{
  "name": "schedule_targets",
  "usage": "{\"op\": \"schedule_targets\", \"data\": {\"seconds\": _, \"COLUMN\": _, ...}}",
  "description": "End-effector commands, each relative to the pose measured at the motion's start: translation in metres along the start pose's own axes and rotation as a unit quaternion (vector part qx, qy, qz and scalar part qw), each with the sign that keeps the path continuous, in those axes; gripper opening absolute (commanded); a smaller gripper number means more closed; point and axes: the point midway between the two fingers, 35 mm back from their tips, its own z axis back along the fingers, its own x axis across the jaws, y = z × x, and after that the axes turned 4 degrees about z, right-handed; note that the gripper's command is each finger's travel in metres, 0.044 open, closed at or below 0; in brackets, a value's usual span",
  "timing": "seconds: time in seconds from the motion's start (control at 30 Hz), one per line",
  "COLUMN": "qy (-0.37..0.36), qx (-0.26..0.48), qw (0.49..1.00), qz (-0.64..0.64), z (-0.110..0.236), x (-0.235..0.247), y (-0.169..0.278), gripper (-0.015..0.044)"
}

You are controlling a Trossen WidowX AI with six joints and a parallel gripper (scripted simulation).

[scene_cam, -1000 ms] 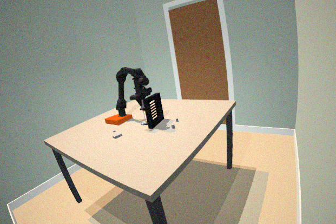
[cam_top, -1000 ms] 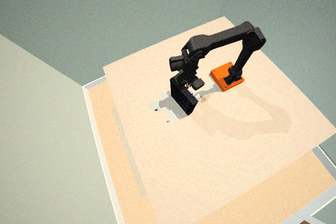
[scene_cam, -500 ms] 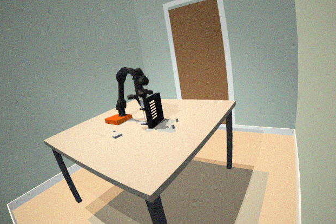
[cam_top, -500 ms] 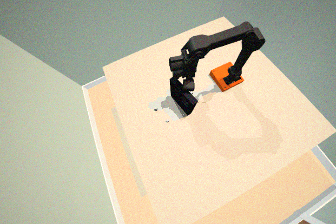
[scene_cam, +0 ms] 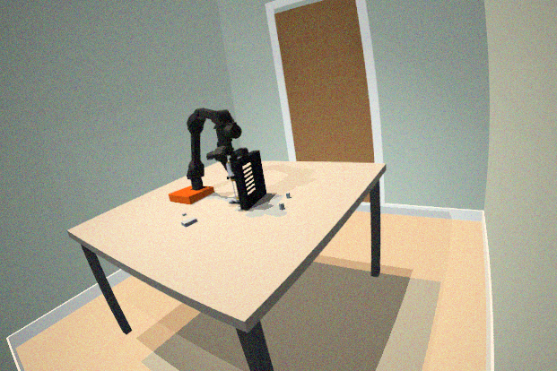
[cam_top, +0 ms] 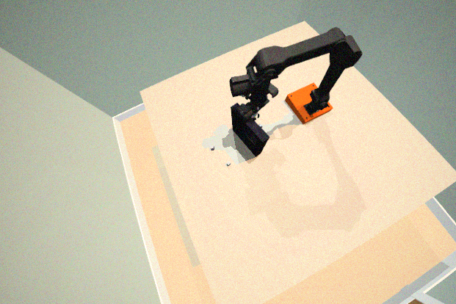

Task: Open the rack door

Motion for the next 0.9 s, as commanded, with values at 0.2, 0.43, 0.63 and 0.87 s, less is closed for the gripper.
{"op": "schedule_targets", "data": {"seconds": 0.2, "qy": 0.000, "qx": 0.001, "qw": 0.977, "qz": -0.213, "z": -0.0006, "x": 0.0001, "y": 0.0001, "gripper": 0.0014}}
{"op": "schedule_targets", "data": {"seconds": 0.43, "qy": 0.000, "qx": 0.001, "qw": 0.977, "qz": -0.213, "z": -0.0006, "x": 0.0001, "y": 0.0001, "gripper": 0.0014}}
{"op": "schedule_targets", "data": {"seconds": 0.63, "qy": 0.000, "qx": 0.001, "qw": 0.977, "qz": -0.213, "z": -0.0006, "x": 0.0001, "y": 0.0001, "gripper": 0.0172}}
{"op": "schedule_targets", "data": {"seconds": 0.87, "qy": 0.000, "qx": 0.001, "qw": 0.980, "qz": -0.197, "z": -0.0006, "x": 0.0001, "y": 0.0001, "gripper": 0.0287}}
